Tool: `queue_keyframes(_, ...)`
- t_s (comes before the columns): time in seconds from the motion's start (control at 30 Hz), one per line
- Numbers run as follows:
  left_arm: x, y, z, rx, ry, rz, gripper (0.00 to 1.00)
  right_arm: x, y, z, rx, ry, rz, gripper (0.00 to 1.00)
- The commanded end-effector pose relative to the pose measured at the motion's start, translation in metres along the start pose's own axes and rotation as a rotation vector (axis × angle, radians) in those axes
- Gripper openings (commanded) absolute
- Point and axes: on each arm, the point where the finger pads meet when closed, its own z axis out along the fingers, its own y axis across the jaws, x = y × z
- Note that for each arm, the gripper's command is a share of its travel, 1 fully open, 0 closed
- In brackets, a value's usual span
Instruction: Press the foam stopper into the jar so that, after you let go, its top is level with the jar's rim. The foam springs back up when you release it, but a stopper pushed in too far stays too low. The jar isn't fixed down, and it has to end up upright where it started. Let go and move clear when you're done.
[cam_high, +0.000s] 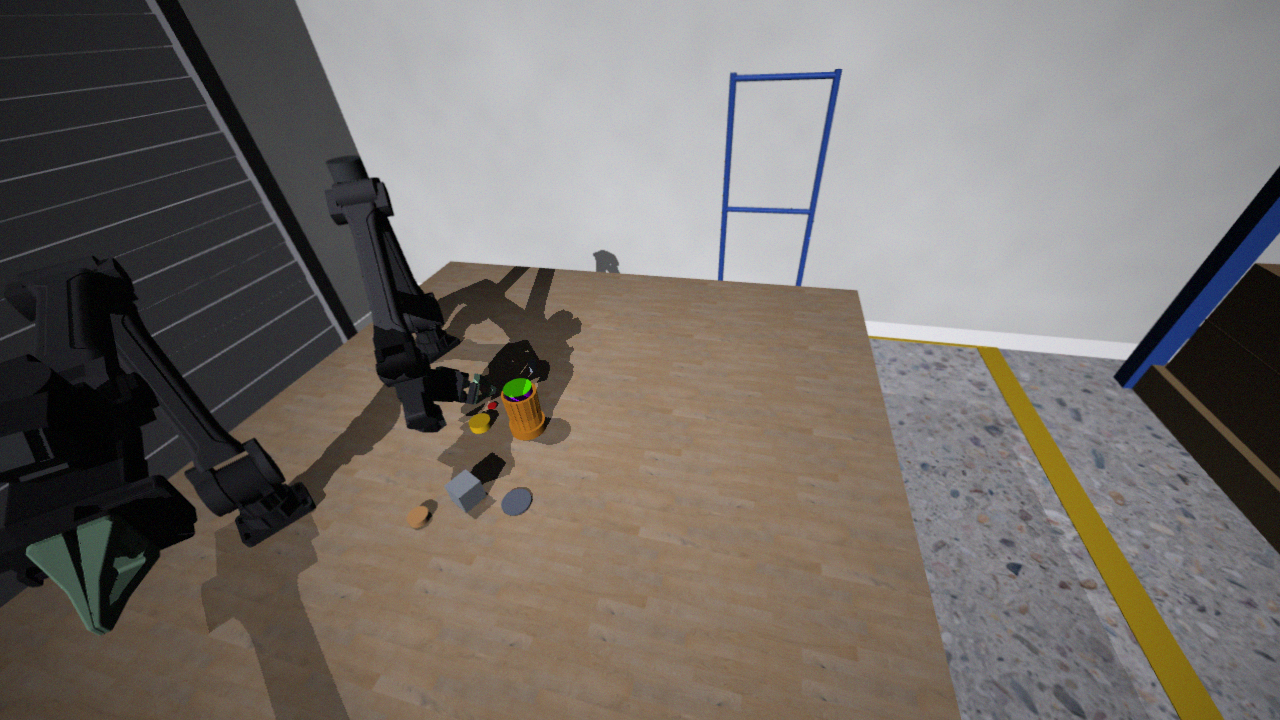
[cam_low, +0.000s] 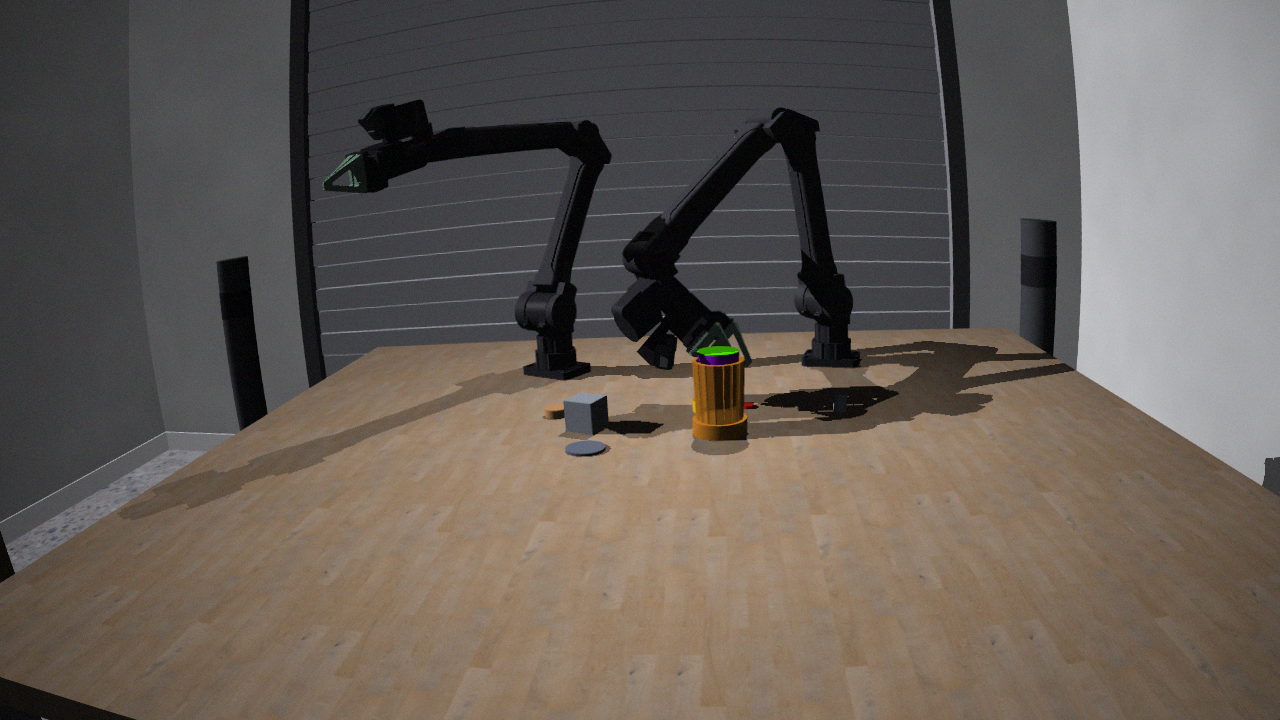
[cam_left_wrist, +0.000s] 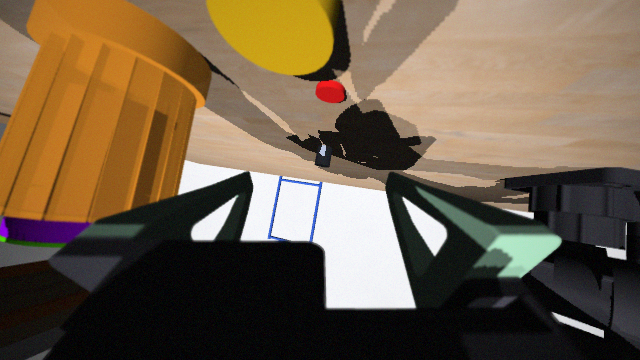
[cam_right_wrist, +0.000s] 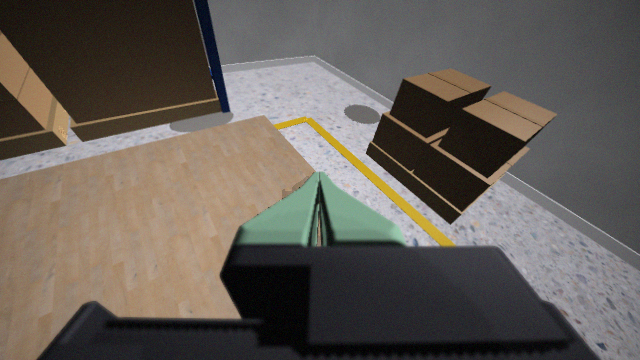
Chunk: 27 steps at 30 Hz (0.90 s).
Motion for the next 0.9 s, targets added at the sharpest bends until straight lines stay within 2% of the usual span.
queue_keyframes(0.0, -0.02, 0.017, -0.032, -0.043, -0.006, 0.164, 0.98, -0.045, 0.003, -0.017, -0.023, -0.127, 0.058, 0.0)
queue_keyframes(0.07, -0.026, 0.023, -0.04, -0.064, 0.01, 0.222, 0.98, -0.045, 0.007, -0.017, -0.044, -0.143, 0.072, 0.0)
queue_keyframes(0.17, -0.031, 0.042, -0.057, -0.194, 0.115, 0.312, 0.98, -0.061, 0.01, -0.024, -0.067, -0.192, 0.09, 0.0)
queue_keyframes(0.27, -0.032, 0.06, -0.073, -0.294, 0.203, 0.377, 0.98, -0.053, 0.016, -0.013, -0.091, -0.187, 0.101, 0.0)
queue_keyframes(0.33, -0.033, 0.07, -0.084, -0.35, 0.247, 0.404, 0.98, -0.062, 0.017, -0.021, -0.104, -0.216, 0.109, 0.0)
queue_keyframes(0.4, -0.033, 0.07, -0.084, -0.35, 0.247, 0.404, 0.98, -0.062, 0.017, -0.021, -0.104, -0.216, 0.109, 0.0)
queue_keyframes(0.43, -0.029, 0.073, -0.087, -0.372, 0.264, 0.407, 0.98, -0.068, 0.014, -0.023, -0.102, -0.227, 0.112, 0.0)
queue_keyframes(0.47, -0.031, 0.079, -0.091, -0.39, 0.283, 0.414, 0.98, -0.073, 0.011, -0.03, -0.102, -0.245, 0.112, 0.0)
queue_keyframes(0.6, -0.043, 0.084, -0.106, -0.463, 0.337, 0.454, 0.98, -0.081, 0.016, -0.034, -0.122, -0.27, 0.117, 0.0)
queue_keyframes(0.73, -0.037, 0.09, -0.114, -0.489, 0.351, 0.443, 0.98, -0.057, 0.022, -0.013, -0.13, -0.206, 0.113, 0.0)
queue_keyframes(0.8, -0.031, 0.093, -0.117, -0.491, 0.339, 0.418, 0.98, -0.082, 0.018, -0.027, -0.128, -0.252, 0.11, 0.0)
queue_keyframes(0.87, -0.033, 0.093, -0.11, -0.497, 0.328, 0.397, 0.98, -0.087, 0.017, -0.03, -0.127, -0.263, 0.108, 0.0)
